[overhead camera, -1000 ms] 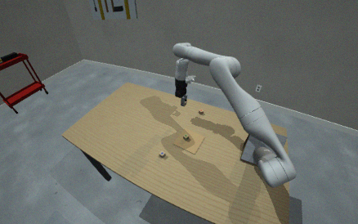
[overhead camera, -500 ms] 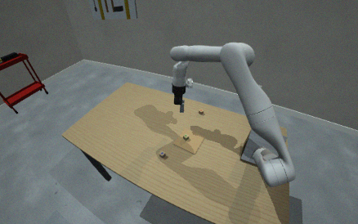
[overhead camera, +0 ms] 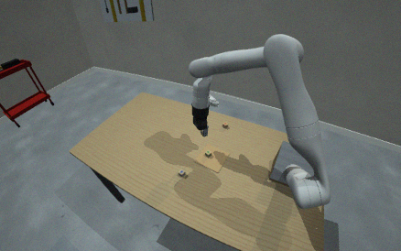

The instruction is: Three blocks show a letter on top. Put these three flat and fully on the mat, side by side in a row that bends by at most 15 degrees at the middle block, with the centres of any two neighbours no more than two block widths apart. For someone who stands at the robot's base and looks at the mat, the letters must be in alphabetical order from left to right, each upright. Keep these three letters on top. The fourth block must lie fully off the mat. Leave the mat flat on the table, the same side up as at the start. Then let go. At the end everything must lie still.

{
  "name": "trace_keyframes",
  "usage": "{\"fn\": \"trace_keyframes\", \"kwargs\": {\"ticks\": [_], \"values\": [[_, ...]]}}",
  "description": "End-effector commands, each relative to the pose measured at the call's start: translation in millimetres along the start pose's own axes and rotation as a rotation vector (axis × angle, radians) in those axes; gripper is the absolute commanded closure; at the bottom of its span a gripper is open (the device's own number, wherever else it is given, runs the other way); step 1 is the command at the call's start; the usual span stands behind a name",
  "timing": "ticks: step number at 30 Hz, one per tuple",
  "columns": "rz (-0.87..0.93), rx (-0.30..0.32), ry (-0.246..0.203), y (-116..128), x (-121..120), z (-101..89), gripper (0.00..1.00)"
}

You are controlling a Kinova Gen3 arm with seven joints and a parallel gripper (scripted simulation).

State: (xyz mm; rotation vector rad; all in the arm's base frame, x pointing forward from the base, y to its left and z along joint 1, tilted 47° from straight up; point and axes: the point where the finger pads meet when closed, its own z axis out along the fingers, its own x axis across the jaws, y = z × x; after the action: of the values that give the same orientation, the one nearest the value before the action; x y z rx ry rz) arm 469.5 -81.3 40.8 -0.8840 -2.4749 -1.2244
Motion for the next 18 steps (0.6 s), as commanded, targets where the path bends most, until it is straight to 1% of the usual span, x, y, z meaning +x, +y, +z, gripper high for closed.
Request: {"fn": "trace_keyframes", "kwargs": {"ticks": [1, 10, 14, 16, 18], "values": [[-0.09, 0.005, -0.032, 2.2, 12.5, -6.6, 0.51], [-0.453, 0.045, -0.039, 14.2, 64.6, 1.2, 0.51], [-0.558, 0.061, -0.039, 16.0, 82.4, 4.5, 0.51], [-0.558, 0.061, -0.039, 16.0, 82.4, 4.5, 0.51], [-0.592, 0.067, -0.039, 16.3, 89.7, 6.0, 0.51]]}}
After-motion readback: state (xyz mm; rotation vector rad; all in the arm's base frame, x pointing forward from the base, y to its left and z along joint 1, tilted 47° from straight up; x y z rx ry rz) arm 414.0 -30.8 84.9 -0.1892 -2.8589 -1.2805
